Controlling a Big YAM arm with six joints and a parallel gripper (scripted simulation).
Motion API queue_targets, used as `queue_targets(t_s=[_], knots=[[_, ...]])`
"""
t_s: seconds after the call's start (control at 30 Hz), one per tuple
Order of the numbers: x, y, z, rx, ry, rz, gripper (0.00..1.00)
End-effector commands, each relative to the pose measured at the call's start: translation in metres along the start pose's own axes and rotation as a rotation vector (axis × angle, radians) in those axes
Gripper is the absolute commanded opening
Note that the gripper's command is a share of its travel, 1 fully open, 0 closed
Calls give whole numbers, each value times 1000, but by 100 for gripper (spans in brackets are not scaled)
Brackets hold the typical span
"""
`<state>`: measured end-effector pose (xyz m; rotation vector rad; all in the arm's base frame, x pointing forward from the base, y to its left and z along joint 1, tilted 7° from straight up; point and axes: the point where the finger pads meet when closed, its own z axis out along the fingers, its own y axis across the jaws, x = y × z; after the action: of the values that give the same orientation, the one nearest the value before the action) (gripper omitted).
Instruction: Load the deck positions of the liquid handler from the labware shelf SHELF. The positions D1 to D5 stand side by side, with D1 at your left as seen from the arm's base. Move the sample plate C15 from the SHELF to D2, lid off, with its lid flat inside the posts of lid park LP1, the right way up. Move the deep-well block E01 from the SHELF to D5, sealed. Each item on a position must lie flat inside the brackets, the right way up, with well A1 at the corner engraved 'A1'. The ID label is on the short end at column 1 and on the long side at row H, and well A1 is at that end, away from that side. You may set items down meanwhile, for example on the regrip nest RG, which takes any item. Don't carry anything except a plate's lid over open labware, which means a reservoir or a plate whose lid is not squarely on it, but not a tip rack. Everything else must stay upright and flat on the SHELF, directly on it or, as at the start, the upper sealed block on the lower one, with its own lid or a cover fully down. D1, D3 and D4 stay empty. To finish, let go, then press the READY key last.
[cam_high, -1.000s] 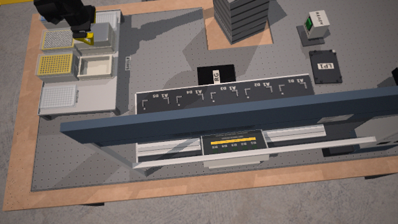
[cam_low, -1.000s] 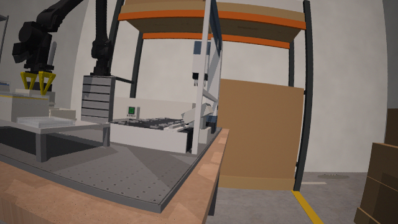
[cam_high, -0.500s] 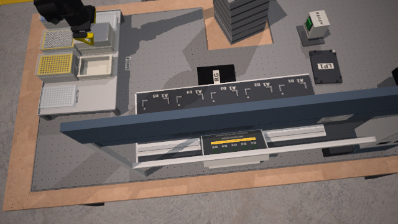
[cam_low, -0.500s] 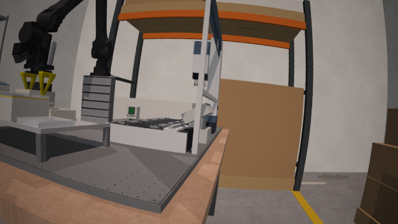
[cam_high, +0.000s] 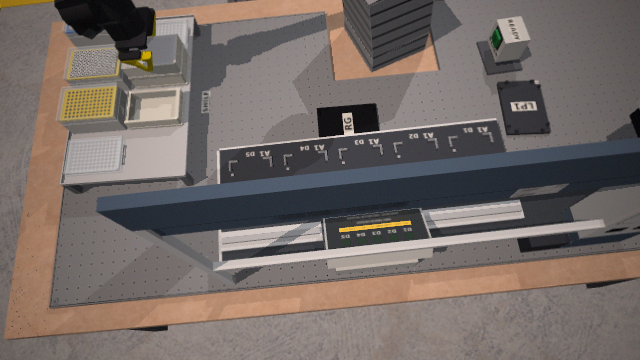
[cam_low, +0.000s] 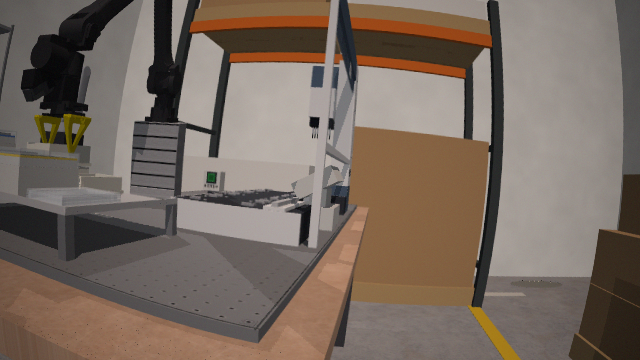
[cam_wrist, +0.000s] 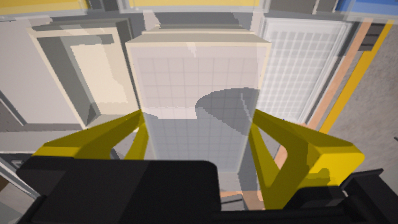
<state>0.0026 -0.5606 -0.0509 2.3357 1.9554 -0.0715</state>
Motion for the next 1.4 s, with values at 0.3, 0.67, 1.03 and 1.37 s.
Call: queue_targets(t_s=[0.3,0.67,1.03,1.37], knots=[[-28,12,-62,-17,-88,-13,0],[-32,11,-81,-18,-97,-13,0],[-31,9,-96,-17,-98,-13,0],[-30,7,-114,-17,-99,-12,0]])
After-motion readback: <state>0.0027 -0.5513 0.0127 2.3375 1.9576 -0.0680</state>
